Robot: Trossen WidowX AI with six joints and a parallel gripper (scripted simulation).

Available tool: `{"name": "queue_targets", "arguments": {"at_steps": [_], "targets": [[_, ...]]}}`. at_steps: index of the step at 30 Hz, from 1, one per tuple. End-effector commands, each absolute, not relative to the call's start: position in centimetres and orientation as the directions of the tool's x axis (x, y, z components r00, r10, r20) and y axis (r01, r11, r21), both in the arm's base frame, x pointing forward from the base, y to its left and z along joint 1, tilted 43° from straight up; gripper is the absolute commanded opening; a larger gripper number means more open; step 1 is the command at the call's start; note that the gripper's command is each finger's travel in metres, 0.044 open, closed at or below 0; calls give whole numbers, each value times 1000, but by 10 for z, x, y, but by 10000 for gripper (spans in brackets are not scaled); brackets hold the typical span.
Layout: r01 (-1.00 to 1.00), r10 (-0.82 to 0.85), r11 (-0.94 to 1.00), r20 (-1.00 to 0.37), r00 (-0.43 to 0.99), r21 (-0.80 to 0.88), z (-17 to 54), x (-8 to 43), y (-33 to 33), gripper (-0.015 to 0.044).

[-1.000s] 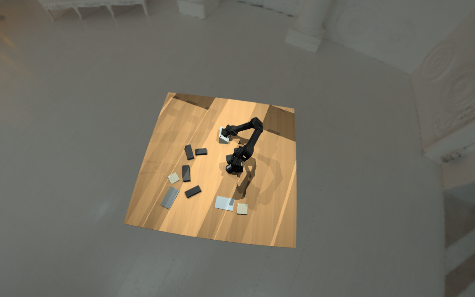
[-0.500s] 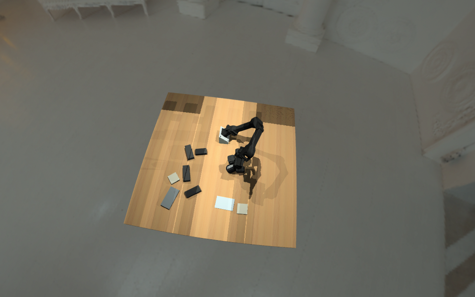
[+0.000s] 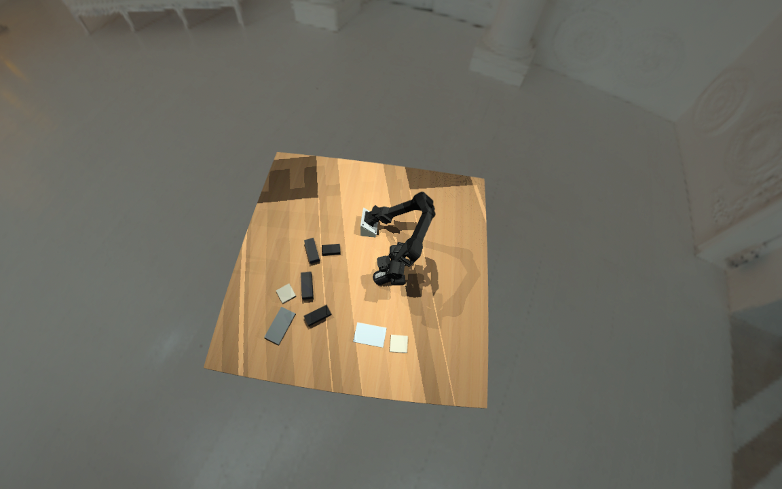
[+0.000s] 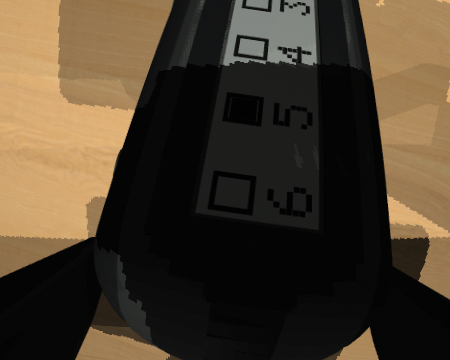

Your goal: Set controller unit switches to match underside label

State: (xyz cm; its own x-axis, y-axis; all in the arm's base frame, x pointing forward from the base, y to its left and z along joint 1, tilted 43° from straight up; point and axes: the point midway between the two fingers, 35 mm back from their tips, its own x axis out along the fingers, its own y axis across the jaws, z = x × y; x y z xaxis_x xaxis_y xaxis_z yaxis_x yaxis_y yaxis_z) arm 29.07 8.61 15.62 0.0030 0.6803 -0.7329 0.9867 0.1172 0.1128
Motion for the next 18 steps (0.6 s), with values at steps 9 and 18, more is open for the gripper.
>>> {"name": "queue_targets", "arguments": {"at_steps": [9, 18], "targets": [[988, 676, 120, -737, -11, 95, 152, 287, 96, 338], [988, 676, 120, -736, -11, 95, 152, 287, 103, 338]]}}
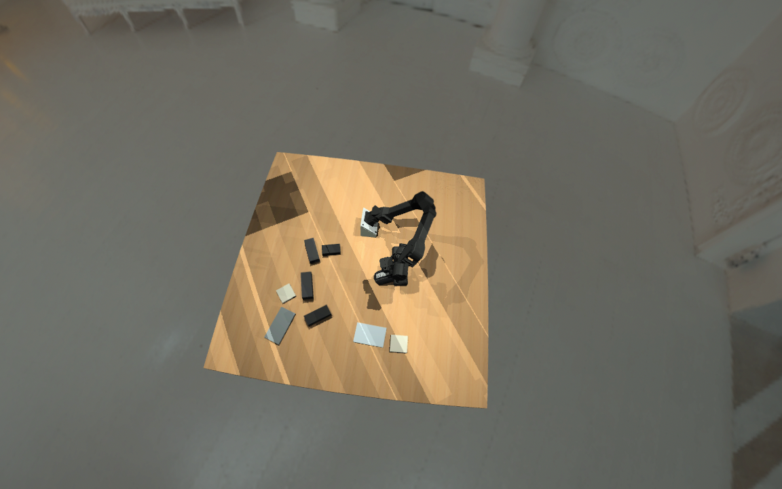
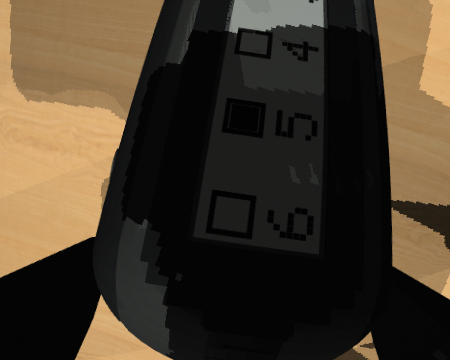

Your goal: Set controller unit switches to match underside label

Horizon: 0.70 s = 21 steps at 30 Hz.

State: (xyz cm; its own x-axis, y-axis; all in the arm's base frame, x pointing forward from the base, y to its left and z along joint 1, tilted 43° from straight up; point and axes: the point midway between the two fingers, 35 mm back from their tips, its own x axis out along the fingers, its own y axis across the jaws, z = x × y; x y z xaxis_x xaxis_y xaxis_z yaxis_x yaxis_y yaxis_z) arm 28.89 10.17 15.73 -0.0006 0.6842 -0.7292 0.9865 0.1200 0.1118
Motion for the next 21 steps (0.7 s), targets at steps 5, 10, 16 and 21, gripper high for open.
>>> {"name": "queue_targets", "arguments": {"at_steps": [5, 10, 16, 21], "targets": [[988, 677, 120, -736, -11, 95, 152, 286, 107, 338], [988, 677, 120, -736, -11, 95, 152, 286, 111, 338], [988, 677, 120, -736, -11, 95, 152, 285, 116, 338], [988, 677, 120, -736, -11, 95, 152, 285, 120, 338]]}}
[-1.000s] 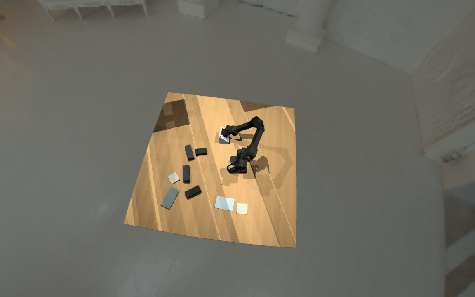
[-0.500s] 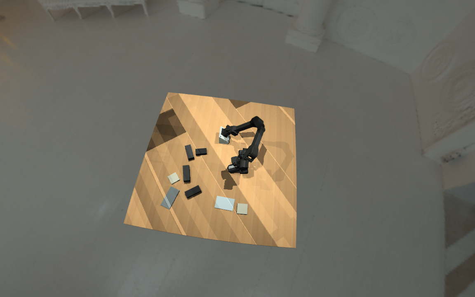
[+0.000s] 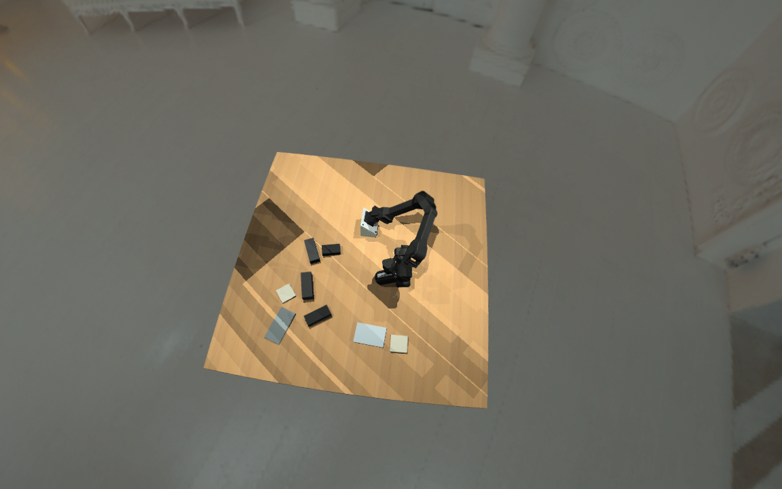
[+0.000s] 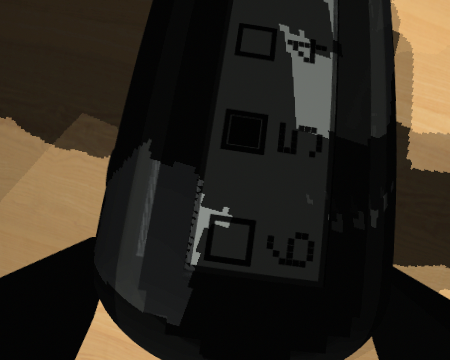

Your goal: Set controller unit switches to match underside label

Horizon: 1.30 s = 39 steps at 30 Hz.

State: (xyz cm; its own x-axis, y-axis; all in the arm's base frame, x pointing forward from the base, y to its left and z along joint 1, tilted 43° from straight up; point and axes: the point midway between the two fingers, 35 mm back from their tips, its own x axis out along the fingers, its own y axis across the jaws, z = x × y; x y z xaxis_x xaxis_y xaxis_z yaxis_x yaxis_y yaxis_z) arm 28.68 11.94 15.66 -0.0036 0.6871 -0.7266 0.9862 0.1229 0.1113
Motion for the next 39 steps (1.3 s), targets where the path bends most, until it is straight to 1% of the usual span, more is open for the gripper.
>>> {"name": "queue_targets", "arguments": {"at_steps": [1, 39], "targets": [[988, 677, 120, -735, -11, 95, 151, 285, 120, 338], [988, 679, 119, -734, -11, 96, 145, 282, 150, 338]]}}
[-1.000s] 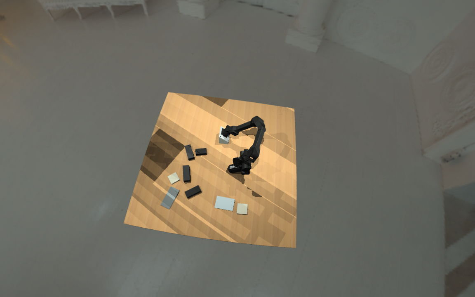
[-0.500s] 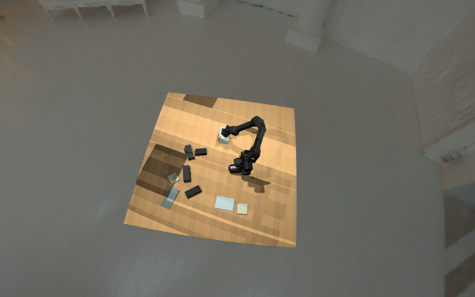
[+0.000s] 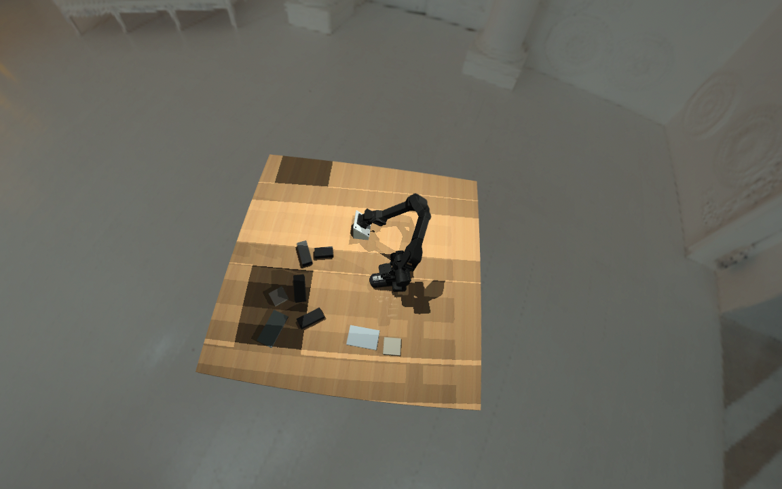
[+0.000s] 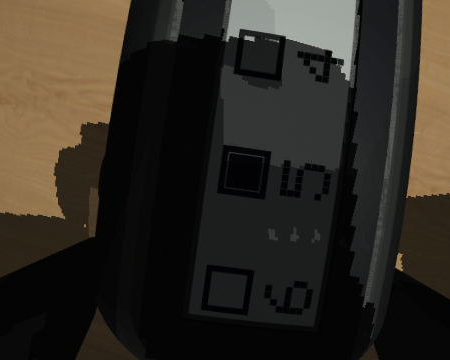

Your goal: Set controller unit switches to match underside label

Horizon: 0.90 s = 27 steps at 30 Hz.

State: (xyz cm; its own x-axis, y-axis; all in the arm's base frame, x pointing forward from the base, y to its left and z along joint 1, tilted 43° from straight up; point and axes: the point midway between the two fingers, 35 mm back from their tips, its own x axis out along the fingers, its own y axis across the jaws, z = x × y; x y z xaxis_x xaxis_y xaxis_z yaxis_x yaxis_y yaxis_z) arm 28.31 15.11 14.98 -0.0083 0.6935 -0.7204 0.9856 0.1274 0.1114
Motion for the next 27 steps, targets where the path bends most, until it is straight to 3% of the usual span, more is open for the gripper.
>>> {"name": "queue_targets", "arguments": {"at_steps": [1, 27], "targets": [[988, 679, 119, -734, -11, 96, 144, 282, 150, 338], [988, 680, 119, -733, -10, 97, 136, 280, 169, 338]]}}
